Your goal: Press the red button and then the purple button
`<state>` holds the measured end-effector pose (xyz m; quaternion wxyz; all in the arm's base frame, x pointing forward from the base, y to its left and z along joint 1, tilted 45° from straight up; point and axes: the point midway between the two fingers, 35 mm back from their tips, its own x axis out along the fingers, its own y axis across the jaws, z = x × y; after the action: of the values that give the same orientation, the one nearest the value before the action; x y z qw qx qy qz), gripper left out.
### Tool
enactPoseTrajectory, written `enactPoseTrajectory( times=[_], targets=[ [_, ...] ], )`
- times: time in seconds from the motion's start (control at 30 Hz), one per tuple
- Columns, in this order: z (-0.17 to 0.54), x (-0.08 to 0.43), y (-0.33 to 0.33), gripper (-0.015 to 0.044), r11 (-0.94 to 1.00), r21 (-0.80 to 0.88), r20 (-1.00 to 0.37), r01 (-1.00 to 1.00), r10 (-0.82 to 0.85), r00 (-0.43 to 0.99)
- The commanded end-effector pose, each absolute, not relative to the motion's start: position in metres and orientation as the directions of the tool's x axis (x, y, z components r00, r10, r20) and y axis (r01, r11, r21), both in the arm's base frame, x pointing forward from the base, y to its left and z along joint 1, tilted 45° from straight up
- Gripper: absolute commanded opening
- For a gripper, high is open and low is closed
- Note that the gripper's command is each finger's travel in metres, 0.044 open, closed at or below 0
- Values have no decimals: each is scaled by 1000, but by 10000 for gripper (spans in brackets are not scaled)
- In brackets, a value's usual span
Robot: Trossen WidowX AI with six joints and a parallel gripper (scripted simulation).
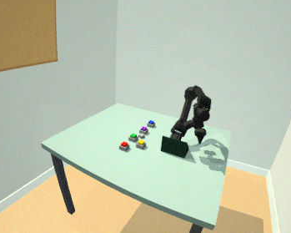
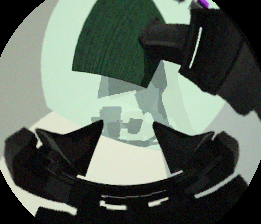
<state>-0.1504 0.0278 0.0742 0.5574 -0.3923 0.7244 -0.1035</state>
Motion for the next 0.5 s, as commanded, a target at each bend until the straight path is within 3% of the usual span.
enactPoseTrajectory(
  times=[0.0, 0.2, 0.47],
  targets=[
    [74, -150, 30, 400, 674, -585, -729, -451, -681, -71],
    [62, -136, 114, 400, 750, -536, -796, -387, -602, -66],
    [39, -65, 211, 400, 802, -520, -837, -294, -548, -13]
  ],
)
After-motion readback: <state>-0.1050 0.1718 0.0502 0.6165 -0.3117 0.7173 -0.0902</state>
